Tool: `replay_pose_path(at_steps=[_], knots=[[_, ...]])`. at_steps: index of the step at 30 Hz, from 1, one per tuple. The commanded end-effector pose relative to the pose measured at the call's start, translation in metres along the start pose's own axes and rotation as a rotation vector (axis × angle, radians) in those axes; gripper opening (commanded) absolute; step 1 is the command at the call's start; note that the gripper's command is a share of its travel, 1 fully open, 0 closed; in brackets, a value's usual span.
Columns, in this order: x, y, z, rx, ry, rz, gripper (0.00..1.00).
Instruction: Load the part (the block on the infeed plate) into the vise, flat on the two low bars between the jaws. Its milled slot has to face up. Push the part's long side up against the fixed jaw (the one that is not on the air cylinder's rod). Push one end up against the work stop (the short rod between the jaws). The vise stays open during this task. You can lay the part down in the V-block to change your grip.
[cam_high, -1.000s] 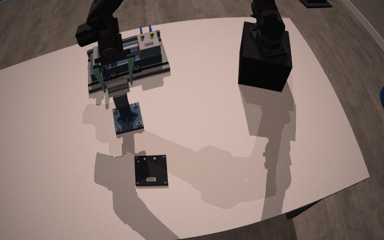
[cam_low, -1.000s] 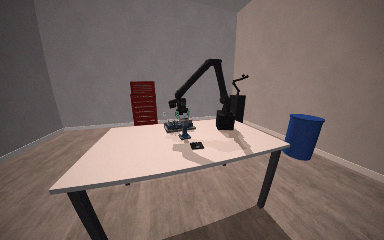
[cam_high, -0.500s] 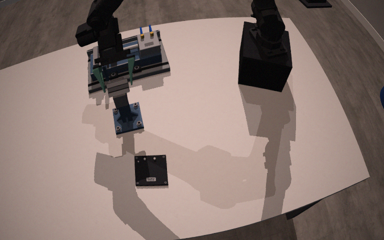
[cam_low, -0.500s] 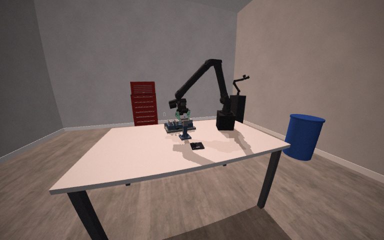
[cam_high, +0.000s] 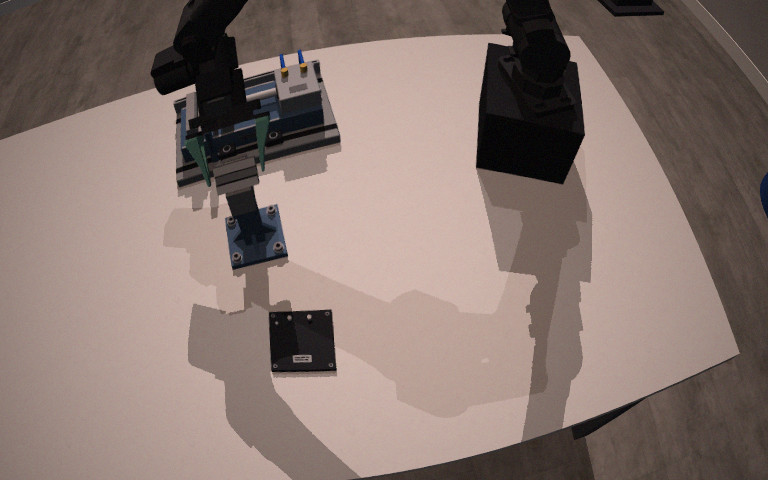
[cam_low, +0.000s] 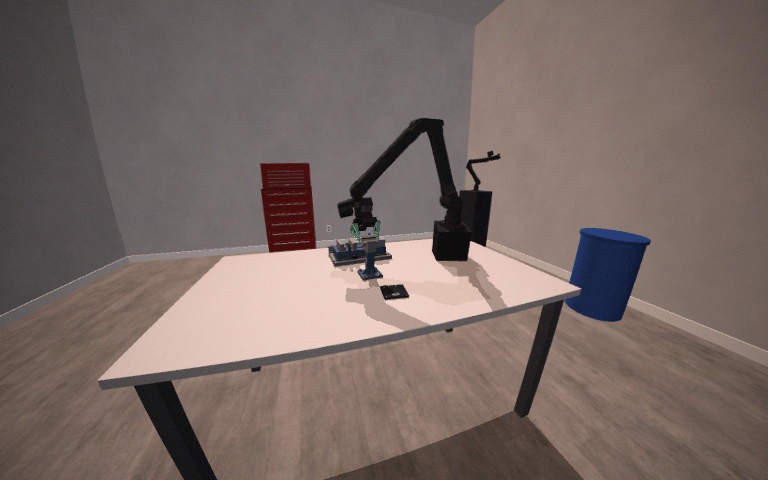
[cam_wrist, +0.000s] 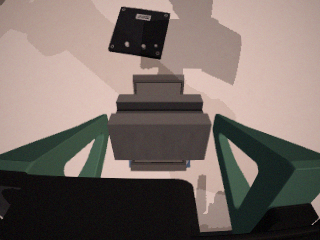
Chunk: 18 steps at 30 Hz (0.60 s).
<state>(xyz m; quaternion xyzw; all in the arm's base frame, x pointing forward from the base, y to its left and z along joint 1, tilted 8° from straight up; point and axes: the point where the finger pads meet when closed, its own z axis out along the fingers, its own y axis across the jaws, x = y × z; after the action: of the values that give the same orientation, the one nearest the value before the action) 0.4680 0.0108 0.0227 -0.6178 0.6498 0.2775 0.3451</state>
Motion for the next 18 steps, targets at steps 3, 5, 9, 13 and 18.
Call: replay_pose_path(at_steps=[3,5,9,13,18], knots=[[-0.003,0.0,0.006,-0.006,0.001,-0.003,0.81],[-0.003,0.0,0.006,-0.006,0.001,-0.003,0.81],[-0.01,-0.003,0.0,0.007,0.016,-0.021,0.81],[-0.01,-0.003,0.0,0.008,0.027,-0.022,0.81],[-0.01,-0.003,0.0,0.008,0.044,-0.022,0.81]])
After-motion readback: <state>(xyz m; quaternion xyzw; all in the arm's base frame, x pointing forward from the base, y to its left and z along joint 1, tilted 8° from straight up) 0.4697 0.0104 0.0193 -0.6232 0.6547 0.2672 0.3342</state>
